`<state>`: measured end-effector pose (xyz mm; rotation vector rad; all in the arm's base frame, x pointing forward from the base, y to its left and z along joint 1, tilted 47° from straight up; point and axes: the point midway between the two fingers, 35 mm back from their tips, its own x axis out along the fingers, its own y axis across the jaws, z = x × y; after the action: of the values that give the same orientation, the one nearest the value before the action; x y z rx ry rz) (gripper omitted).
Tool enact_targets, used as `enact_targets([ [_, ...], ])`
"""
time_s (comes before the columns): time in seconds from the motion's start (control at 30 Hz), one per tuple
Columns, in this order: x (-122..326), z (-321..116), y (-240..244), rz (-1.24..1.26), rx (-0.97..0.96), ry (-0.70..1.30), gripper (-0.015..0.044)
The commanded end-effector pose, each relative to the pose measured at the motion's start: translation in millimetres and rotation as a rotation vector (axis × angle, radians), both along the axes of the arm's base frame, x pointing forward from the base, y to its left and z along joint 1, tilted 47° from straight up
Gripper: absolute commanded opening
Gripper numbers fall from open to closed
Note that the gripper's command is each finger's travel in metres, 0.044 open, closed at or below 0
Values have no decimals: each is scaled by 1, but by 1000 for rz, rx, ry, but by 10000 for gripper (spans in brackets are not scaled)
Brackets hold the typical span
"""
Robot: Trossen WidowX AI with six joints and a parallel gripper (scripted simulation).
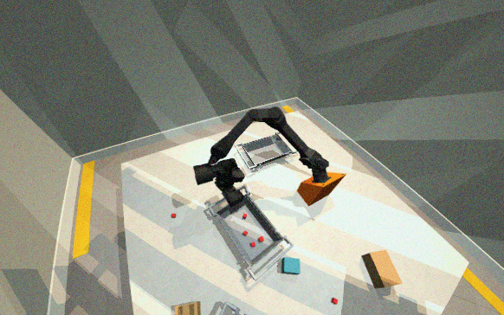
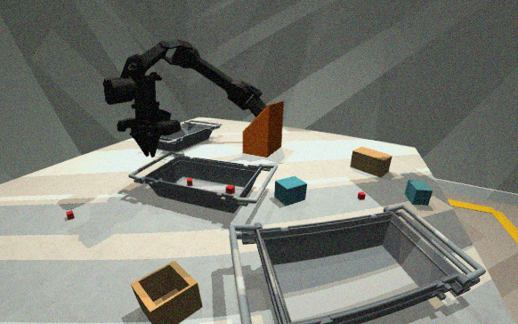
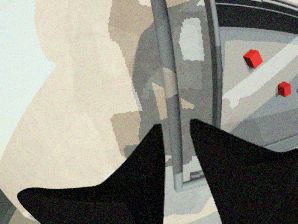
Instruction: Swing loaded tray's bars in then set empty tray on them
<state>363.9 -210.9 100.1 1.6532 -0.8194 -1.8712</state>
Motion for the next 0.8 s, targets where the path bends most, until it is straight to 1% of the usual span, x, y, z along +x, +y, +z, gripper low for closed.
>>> enact_targets([
  [0.0, -6, -15, -14, -3, -1, 16, 88],
  [0.17, -10, -30, -30, -3, -3, 17, 88],
  [0.3, -10, -30, -29, -3, -3, 17, 88],
  [0.53, -6, -24, -2, -3, -1, 17, 88],
  [0.77, -5, -30, 16, -3, 0, 17, 88],
])
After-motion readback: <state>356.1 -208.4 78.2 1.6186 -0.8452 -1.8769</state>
